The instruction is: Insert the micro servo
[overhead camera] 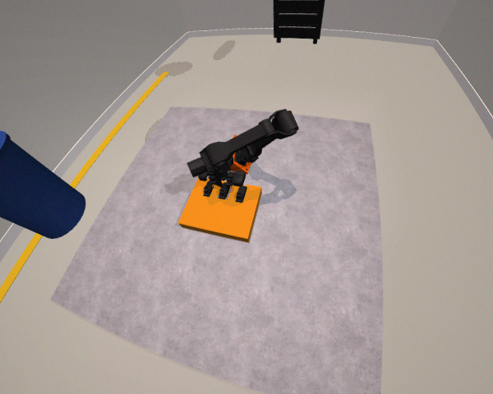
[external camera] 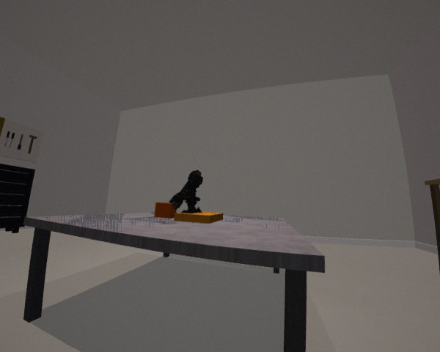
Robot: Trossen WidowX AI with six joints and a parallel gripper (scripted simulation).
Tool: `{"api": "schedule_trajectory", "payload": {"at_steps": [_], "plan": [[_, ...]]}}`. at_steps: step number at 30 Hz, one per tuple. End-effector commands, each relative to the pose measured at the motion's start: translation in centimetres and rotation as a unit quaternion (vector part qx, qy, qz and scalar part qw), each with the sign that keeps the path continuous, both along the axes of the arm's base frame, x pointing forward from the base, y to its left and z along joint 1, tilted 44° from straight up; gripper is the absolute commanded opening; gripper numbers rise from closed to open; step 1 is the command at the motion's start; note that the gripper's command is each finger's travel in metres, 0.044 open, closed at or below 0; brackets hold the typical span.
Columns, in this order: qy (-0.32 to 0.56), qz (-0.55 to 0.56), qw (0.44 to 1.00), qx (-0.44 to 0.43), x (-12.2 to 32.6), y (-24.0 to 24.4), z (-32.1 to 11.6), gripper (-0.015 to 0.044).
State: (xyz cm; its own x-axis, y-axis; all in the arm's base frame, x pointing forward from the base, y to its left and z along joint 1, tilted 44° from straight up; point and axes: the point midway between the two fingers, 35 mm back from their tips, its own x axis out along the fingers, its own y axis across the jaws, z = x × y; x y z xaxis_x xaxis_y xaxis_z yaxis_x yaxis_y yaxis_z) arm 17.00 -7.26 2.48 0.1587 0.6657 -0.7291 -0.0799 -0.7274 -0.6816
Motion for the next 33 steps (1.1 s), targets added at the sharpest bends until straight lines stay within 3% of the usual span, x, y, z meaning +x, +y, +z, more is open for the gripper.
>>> {"api": "schedule_trajectory", "payload": {"at_steps": [1, 6, 13, 22, 31, 33], "plan": [[0.000, -0.003, 1.000, 0.001, 0.1, 0.2, -0.3, 0.0000], [0.000, -0.003, 1.000, 0.001, 0.1, 0.5, -0.5, 0.0000], [0.000, -0.003, 1.000, 0.001, 0.0, 0.3, -0.3, 0.0184], [0.001, -0.003, 1.000, 0.001, -0.8, -1.8, 2.4, 0.0187], [0.001, -0.003, 1.000, 0.001, -0.9, -1.7, 2.4, 0.0187], [0.003, -0.004, 1.000, 0.006, -0.5, -1.8, 2.4, 0.0240]]}}
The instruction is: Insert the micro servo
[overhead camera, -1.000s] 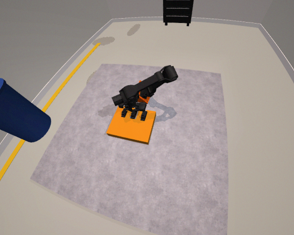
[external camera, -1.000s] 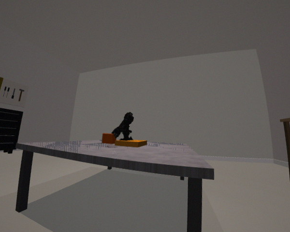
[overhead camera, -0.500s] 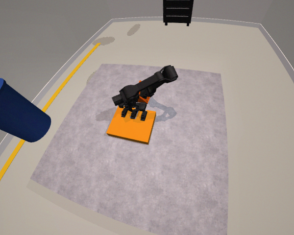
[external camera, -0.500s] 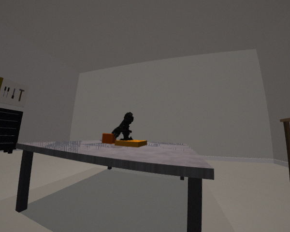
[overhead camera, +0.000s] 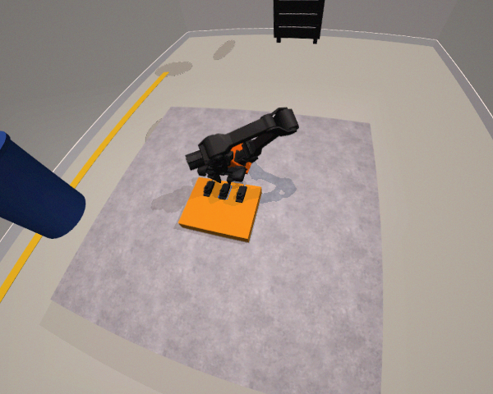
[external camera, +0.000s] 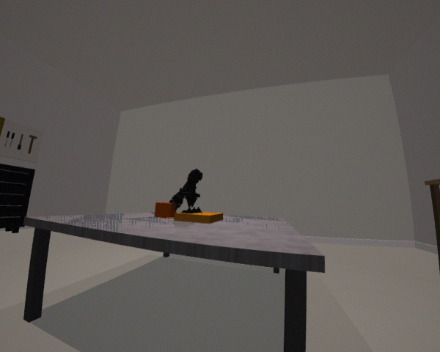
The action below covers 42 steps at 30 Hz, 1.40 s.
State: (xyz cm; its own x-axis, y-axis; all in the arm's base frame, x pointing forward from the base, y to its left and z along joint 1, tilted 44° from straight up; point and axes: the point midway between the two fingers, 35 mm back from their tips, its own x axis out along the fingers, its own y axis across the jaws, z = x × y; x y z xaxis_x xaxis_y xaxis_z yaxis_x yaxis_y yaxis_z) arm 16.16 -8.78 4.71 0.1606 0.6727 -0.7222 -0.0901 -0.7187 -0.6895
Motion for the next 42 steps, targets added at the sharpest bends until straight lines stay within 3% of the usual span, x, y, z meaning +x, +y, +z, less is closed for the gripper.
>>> {"api": "schedule_trajectory", "payload": {"at_steps": [1, 8, 16, 28, 42], "plan": [[0.000, 0.000, 1.000, -0.001, 0.7, -0.6, 0.3, 0.0266], [-0.002, 0.001, 1.000, -0.004, 5.3, -4.1, 2.9, 0.0440], [-0.005, 0.002, 1.000, -0.006, 10.0, -6.6, 5.4, 0.0440], [-0.017, -0.036, 0.999, -0.036, 8.4, -9.0, 8.1, 0.0440], [-0.017, -0.036, 0.999, -0.036, 8.4, -9.0, 8.1, 0.0440]]}}
